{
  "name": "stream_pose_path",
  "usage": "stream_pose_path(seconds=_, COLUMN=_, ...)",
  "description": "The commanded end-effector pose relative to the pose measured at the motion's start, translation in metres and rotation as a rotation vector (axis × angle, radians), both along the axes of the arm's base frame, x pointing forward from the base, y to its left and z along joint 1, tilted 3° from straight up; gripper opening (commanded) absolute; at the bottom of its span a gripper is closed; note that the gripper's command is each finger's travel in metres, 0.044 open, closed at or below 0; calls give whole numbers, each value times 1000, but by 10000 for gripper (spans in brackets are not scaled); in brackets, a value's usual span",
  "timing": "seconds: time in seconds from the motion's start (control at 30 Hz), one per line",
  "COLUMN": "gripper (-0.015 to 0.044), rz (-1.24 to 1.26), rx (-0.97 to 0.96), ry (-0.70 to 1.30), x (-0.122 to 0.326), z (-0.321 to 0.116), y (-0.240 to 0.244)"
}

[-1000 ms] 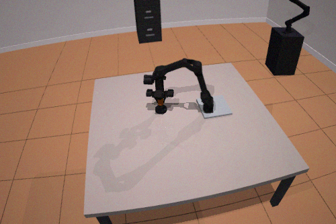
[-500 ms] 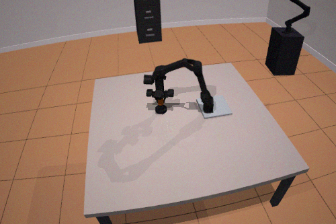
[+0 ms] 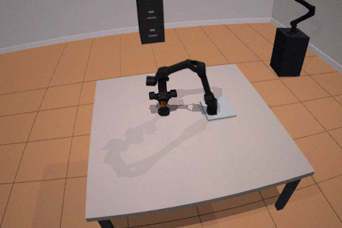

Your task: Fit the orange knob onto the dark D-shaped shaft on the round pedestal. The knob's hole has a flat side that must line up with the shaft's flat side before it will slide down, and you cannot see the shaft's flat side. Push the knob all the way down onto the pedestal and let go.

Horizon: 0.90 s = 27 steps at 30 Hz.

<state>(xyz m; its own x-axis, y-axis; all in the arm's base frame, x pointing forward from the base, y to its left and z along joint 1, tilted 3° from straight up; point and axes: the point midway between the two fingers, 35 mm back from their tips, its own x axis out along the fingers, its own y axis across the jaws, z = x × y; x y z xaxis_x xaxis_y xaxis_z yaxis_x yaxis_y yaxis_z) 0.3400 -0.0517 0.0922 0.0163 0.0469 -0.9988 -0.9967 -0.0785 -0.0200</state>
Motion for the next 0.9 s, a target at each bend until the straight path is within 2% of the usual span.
stream_pose_path(seconds=0.0, gripper=0, rz=9, rx=-4, ry=0, x=0, z=-1, y=-1)
stream_pose_path(seconds=0.87, gripper=0, rz=9, rx=-4, ry=0, x=1, z=2, y=-1)
